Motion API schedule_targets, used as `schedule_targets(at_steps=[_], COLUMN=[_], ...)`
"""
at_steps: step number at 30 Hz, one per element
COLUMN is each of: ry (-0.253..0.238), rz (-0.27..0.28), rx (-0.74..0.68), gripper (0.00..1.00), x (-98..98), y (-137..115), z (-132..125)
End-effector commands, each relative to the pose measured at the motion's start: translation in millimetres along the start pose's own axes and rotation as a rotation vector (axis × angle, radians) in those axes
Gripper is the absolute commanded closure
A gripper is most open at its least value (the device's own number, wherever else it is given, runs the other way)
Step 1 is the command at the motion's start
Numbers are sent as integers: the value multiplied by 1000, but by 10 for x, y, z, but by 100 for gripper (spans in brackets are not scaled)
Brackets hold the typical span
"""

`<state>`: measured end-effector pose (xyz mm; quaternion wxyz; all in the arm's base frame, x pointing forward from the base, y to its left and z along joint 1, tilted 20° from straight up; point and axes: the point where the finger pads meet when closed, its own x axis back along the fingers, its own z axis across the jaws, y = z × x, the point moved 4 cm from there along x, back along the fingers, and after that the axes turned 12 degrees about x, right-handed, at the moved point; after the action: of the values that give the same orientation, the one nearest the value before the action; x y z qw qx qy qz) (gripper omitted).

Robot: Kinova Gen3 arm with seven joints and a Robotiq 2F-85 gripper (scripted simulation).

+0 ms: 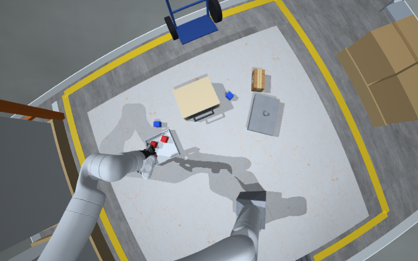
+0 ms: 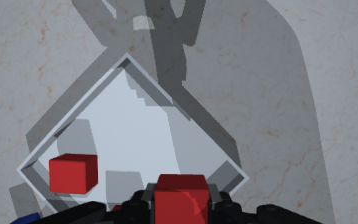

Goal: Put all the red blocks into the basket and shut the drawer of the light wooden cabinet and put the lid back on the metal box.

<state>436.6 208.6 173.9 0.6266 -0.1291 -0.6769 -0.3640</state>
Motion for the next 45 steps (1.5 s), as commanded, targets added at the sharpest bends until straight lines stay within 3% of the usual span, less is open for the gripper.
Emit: schedule_targets(at_steps=[1,22,45], ry=[0,0,0], rz=[-2,-2,-2], rx=[0,0,0], gripper=[90,90,90], x=[-55,-464,-696], y=[4,6,8], z=[-3,-4,-4])
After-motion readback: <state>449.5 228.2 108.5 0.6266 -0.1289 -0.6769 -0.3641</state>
